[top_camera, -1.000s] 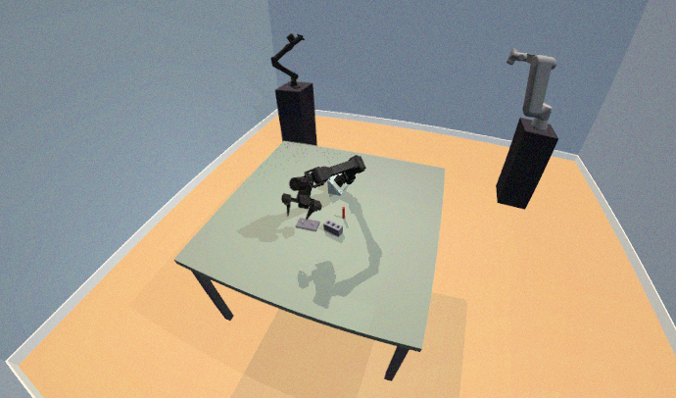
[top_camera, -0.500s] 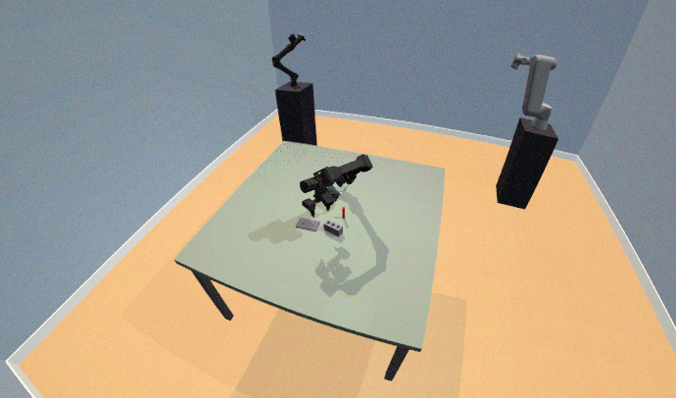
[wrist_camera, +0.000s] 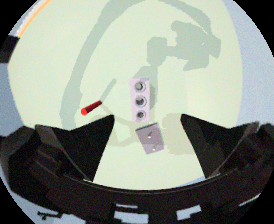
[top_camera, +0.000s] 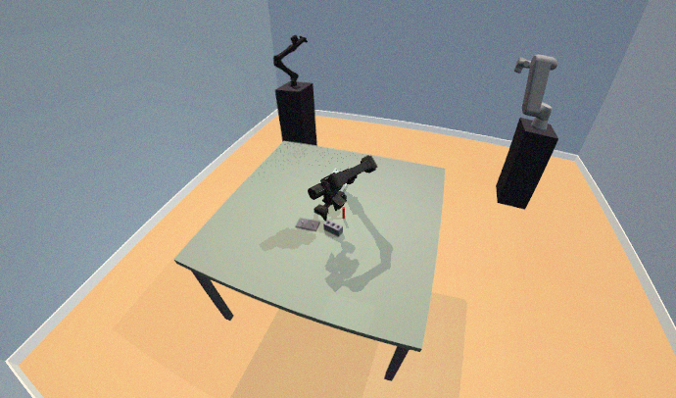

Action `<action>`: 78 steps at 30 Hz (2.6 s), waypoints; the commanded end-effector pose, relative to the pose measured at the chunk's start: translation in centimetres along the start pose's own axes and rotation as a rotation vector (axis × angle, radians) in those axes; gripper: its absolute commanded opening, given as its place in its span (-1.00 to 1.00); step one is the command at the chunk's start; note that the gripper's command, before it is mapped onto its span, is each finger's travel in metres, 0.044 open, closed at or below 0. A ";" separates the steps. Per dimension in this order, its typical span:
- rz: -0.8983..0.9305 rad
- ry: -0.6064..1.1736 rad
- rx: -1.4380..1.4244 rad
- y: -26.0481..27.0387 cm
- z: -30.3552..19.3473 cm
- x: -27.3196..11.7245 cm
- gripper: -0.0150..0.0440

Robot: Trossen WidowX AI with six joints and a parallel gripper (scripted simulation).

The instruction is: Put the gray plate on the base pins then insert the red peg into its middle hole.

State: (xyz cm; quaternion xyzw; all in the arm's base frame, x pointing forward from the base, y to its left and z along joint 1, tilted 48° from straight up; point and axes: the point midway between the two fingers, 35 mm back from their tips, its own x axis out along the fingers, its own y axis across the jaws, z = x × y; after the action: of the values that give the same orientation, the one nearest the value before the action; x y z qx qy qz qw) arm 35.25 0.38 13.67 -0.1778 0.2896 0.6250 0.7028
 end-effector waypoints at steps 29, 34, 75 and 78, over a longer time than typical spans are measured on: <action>0.056 0.060 -0.028 0.7 0.3 8.2 1.00; 0.056 0.059 -0.028 0.8 0.3 9.0 1.00; 0.057 0.056 -0.028 1.1 0.3 11.1 -0.38; 0.057 0.056 -0.028 1.1 0.3 11.1 -0.45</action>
State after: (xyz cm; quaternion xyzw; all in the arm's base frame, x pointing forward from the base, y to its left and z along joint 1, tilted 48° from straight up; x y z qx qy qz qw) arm 34.81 9.28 6.93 -0.1994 0.3064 0.6436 0.6724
